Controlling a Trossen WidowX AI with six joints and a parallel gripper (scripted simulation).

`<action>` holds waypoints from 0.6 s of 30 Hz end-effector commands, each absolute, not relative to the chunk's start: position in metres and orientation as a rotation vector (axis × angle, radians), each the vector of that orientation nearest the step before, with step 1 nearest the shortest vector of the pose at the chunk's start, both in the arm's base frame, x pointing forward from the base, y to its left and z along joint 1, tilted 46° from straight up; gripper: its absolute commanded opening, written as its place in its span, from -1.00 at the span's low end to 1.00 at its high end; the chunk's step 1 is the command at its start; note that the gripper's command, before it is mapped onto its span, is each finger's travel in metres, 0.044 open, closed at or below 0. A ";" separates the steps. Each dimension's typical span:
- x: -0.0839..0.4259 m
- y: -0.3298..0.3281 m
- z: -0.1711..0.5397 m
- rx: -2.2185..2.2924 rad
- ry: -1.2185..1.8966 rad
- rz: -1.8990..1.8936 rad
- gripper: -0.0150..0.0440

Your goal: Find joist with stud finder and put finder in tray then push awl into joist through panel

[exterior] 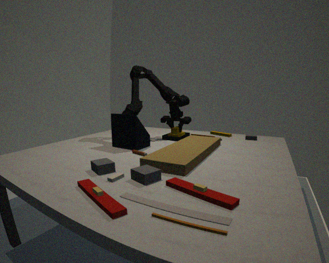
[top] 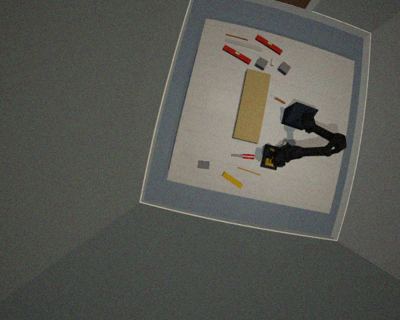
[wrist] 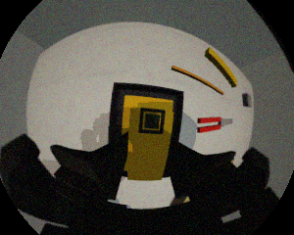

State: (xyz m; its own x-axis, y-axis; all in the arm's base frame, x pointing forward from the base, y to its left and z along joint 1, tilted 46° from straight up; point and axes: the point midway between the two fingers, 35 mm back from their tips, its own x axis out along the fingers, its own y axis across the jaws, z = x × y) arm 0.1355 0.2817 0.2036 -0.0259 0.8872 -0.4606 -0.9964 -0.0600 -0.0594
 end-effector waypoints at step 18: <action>0.137 0.279 0.205 -0.438 0.325 1.583 0.75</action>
State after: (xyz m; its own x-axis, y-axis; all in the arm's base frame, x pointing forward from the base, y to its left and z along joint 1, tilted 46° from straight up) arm 0.1350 0.2833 0.2001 -0.0285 0.8843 -0.4661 -0.9968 -0.0598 -0.0526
